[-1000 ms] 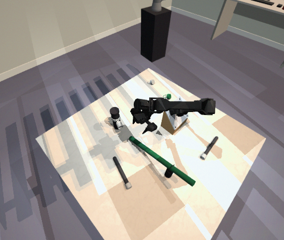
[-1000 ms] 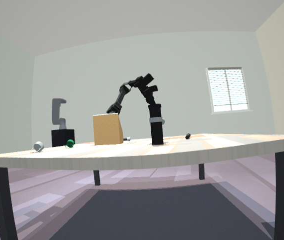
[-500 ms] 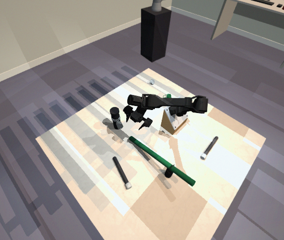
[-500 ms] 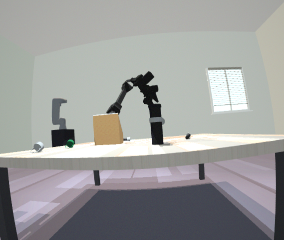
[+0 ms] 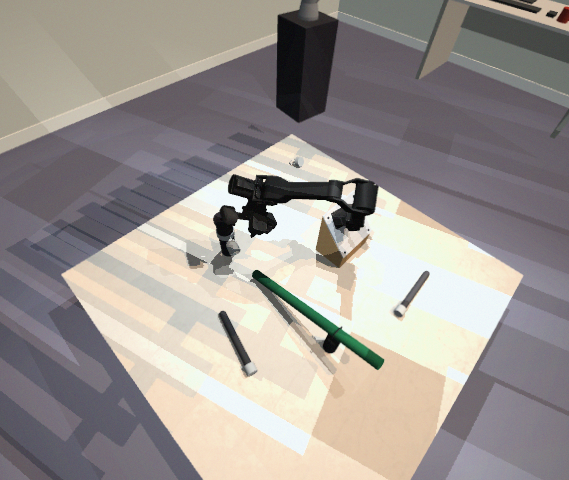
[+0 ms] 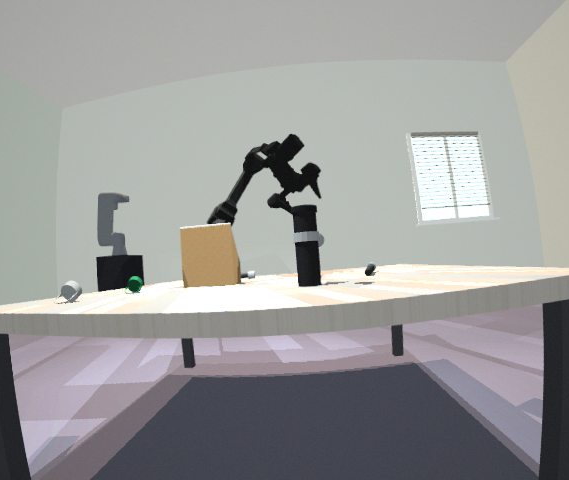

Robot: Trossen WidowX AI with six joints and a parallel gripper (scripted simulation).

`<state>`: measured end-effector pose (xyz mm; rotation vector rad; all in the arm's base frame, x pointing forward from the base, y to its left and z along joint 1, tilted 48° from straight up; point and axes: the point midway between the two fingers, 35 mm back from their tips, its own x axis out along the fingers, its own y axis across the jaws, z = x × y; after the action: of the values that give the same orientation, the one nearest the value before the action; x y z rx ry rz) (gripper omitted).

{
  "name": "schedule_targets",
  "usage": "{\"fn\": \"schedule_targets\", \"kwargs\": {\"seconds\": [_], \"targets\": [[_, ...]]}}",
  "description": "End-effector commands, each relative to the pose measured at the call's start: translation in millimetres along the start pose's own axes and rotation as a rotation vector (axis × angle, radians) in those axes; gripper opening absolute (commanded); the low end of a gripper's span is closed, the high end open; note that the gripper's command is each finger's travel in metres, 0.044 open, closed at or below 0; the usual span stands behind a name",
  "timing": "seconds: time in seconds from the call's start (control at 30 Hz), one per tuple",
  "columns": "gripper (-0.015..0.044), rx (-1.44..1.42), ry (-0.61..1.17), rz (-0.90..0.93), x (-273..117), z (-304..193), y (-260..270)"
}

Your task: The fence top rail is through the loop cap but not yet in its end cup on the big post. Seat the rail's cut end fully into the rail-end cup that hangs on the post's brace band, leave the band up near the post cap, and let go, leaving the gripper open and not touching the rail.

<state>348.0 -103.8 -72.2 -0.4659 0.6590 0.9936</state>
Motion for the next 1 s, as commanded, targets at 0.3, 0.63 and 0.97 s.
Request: {"fn": "schedule_targets", "kwargs": {"seconds": [0.3, 0.63, 0.97], "targets": [[0.044, -0.112, 0.015, -0.001, 27, -18, 7], [0.044, -0.112, 0.013, -0.001, 60, -20, 27], [0.044, -0.112, 0.014, -0.001, 75, -20, 26]]}}
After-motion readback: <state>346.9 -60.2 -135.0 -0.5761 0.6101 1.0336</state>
